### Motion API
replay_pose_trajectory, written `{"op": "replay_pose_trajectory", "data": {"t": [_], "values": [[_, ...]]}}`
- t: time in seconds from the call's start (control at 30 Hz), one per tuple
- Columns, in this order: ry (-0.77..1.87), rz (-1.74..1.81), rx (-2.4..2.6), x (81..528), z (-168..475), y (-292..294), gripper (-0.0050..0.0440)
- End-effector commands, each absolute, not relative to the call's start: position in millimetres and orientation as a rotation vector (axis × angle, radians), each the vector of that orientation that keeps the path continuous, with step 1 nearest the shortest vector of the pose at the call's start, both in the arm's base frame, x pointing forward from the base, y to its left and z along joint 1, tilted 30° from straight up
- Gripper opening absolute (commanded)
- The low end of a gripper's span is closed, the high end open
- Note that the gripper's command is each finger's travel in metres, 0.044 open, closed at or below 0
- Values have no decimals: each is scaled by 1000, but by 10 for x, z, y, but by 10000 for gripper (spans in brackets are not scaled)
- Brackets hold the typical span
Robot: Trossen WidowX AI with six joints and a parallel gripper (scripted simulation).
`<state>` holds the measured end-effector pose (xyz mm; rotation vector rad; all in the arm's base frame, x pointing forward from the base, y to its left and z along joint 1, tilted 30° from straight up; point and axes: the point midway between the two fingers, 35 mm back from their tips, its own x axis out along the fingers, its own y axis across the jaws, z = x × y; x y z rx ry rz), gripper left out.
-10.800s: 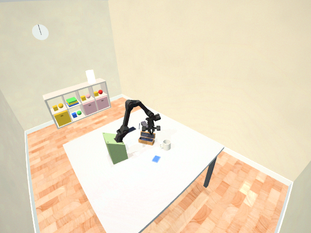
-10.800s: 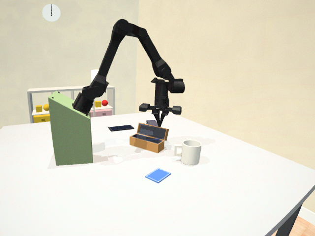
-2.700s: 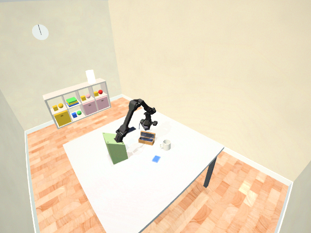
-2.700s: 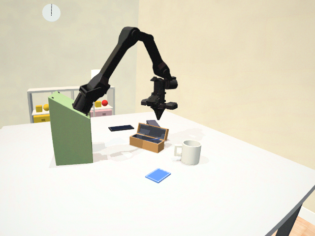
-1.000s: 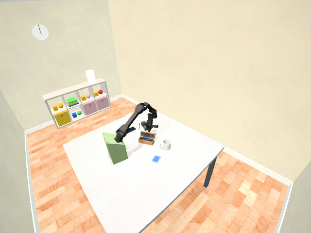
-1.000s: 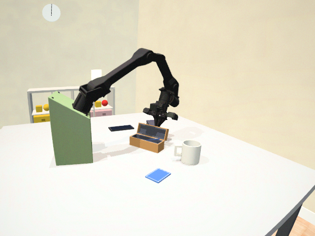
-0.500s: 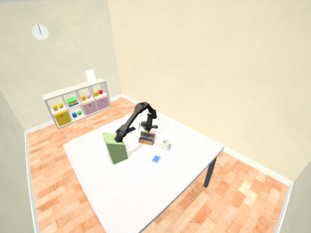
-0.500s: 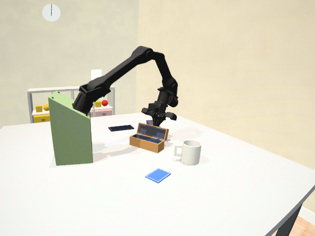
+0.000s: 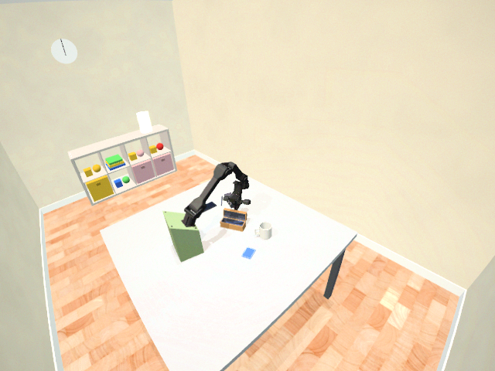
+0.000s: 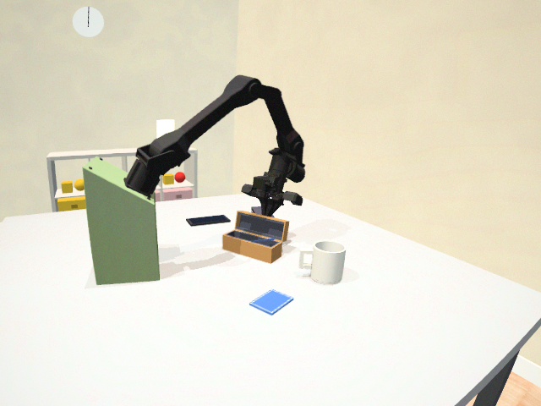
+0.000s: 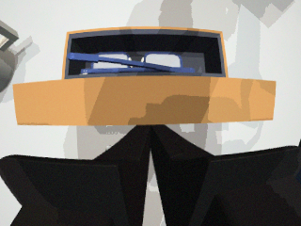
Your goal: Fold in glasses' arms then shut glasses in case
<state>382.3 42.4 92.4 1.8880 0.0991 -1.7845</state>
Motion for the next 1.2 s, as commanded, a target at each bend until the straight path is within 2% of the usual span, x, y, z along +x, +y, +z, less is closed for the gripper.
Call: {"op": "replay_pose_trajectory", "data": {"t": [0.0,1.17], "values": [[94,-1798,1875,3754,920,370,0],[94,-1798,1875,3603,912,295,0]]}}
